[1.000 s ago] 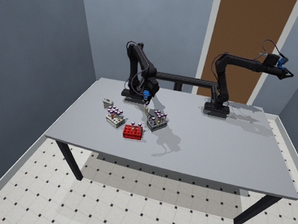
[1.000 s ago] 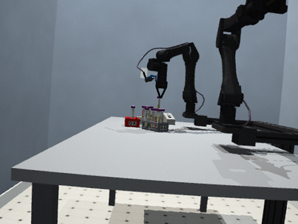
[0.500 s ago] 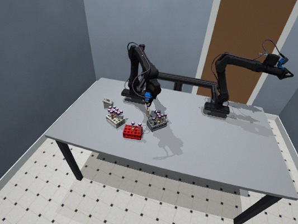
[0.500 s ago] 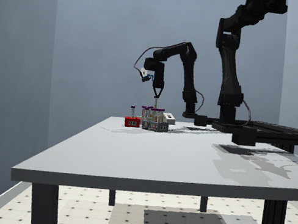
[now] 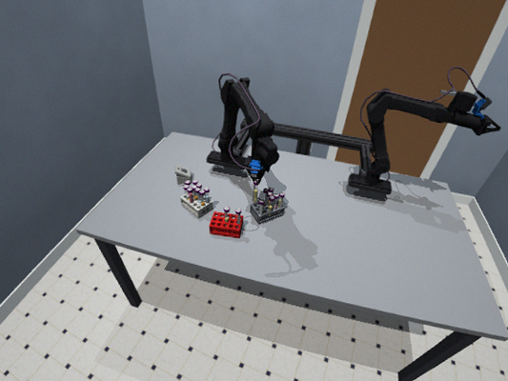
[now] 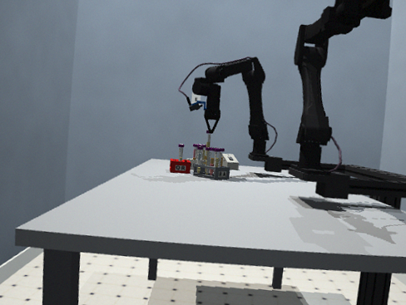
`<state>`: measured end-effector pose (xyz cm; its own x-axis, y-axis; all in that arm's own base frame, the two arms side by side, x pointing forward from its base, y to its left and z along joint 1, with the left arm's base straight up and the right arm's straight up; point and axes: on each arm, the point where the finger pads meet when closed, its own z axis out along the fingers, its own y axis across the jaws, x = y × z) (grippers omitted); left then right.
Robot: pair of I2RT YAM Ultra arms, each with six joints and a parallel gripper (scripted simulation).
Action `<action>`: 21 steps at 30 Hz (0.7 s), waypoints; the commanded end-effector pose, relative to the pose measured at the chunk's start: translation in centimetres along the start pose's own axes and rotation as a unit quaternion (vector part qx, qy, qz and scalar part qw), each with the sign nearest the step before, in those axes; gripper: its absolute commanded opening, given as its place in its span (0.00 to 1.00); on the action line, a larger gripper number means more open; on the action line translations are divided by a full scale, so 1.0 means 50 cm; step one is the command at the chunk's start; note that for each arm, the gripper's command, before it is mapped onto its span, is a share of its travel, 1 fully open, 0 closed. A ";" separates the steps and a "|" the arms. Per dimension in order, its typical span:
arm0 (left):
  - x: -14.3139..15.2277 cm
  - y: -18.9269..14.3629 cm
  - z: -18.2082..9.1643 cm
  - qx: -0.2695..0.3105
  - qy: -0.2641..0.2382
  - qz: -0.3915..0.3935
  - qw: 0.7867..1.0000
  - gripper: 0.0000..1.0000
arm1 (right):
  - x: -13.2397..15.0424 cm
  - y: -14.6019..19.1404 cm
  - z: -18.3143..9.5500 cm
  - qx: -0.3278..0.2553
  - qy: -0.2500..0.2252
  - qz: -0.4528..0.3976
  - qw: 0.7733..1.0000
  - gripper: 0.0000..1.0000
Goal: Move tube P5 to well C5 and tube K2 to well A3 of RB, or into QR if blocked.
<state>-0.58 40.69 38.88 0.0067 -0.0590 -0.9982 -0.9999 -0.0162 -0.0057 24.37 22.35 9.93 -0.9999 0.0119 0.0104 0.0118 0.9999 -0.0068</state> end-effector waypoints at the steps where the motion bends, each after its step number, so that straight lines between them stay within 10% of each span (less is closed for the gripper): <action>1: -0.053 0.003 -0.021 0.000 -0.030 0.003 1.000 0.00 | -0.004 0.013 -0.015 -0.001 -0.006 -0.002 1.000 0.00; 21: -0.053 0.003 -0.021 0.000 -0.030 0.003 1.000 0.00 | -0.030 0.037 -0.018 -0.006 -0.008 -0.001 1.000 0.00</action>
<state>-0.58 40.69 38.88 0.0067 -0.0590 -0.9982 -0.9999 -0.0162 -0.0057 25.66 23.83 9.91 -0.9999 0.0112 0.0103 0.0112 0.9999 -0.0069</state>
